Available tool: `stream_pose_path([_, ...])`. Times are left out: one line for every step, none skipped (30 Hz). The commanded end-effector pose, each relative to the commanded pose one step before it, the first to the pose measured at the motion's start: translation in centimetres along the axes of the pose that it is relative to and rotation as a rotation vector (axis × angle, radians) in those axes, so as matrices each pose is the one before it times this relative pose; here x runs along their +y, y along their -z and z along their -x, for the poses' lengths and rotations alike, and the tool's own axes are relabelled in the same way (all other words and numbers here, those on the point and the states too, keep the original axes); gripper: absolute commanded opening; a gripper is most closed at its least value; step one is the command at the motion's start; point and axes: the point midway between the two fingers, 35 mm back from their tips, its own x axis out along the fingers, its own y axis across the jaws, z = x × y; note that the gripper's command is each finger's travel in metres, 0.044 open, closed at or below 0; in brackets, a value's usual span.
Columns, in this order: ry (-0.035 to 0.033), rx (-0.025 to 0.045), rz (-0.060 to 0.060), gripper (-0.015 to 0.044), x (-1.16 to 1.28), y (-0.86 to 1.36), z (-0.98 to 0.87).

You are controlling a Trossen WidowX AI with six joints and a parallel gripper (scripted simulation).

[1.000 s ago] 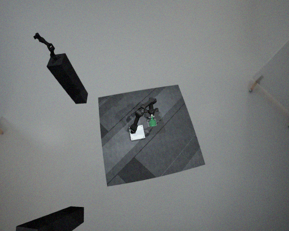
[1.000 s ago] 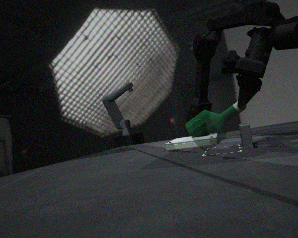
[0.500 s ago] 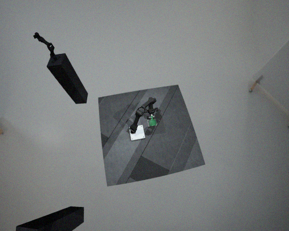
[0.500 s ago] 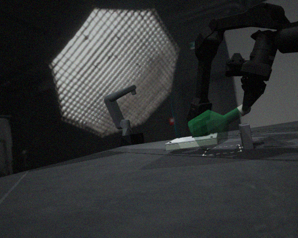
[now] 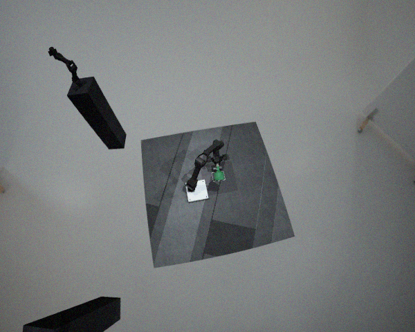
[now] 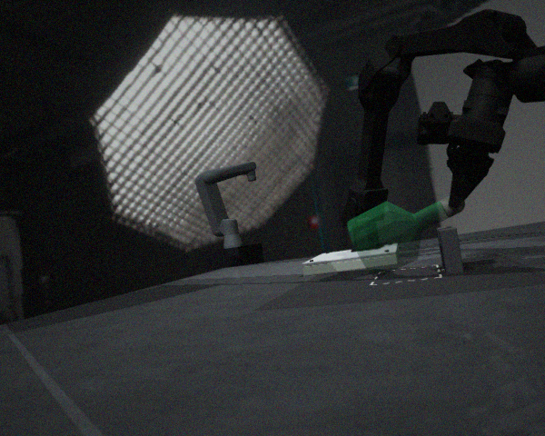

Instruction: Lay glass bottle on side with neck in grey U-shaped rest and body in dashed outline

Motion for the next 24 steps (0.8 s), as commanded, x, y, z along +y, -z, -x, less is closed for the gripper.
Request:
stream_pose_path([0.00304, -0.00136, -0.0026, 0.0107, -0.092, 0.354, -0.338])
stream_pose_path([-0.00058, 0.00032, 0.0005, 0.0107, -0.009, 0.057, -0.03])
stream_pose_path([-0.00058, 0.00032, 0.0005, 0.0107, -0.009, 0.057, -0.03])
stream_pose_path([-0.00058, 0.00033, 0.0005, 0.0107, -0.009, 0.057, -0.03])
stream_pose_path([-0.00057, 0.00033, 0.0005, 0.0107, -0.009, 0.056, -0.031])
stream_pose_path([-0.00057, 0.00034, 0.0005, 0.0107, -0.009, 0.056, -0.031])
stream_pose_path([-0.00057, 0.00034, 0.0005, 0.0107, -0.009, 0.056, -0.031])
stream_pose_path([-0.00057, 0.00034, 0.0005, 0.0107, -0.009, 0.056, -0.031])
stream_pose_path([-0.00057, 0.00035, 0.0005, 0.0107, -0.009, 0.056, -0.032])
stream_pose_path([-0.00057, 0.00035, 0.0005, 0.0107, -0.009, 0.056, -0.032])
stream_pose_path([-0.00057, 0.00036, 0.0005, 0.0107, -0.009, 0.055, -0.032])
stream_pose_path([-0.00057, 0.00036, 0.0005, 0.0107, -0.009, 0.055, -0.032])
stream_pose_path([-0.00057, 0.00036, 0.0005, 0.0107, -0.009, 0.055, -0.033])
stream_pose_path([-0.00057, 0.00037, 0.0005, 0.0107, -0.009, 0.055, -0.033])
stream_pose_path([-0.00057, 0.00037, 0.0005, 0.0107, -0.009, 0.055, -0.033])
stream_pose_path([-0.00057, 0.00037, 0.0005, 0.0107, -0.009, 0.055, -0.033])
stream_pose_path([-0.00057, 0.00038, 0.0005, 0.0107, -0.009, 0.054, -0.034])
stream_pose_path([-0.00057, 0.00038, 0.0005, 0.0107, -0.009, 0.054, -0.034])
stream_pose_path([-0.00057, 0.00038, 0.0005, 0.0107, -0.009, 0.054, -0.034])
stream_pose_path([-0.00057, 0.00039, 0.0005, 0.0107, -0.009, 0.054, -0.034])
stream_pose_path([-0.00057, 0.00039, 0.0005, 0.0107, -0.009, 0.054, -0.035])
stream_pose_path([-0.00057, 0.00039, 0.0005, 0.0107, -0.009, 0.054, -0.035])
stream_pose_path([-0.00056, 0.00039, 0.0005, 0.0107, -0.009, 0.053, -0.035])
stream_pose_path([-0.00056, 0.00039, 0.0005, 0.0107, -0.009, 0.053, -0.035])
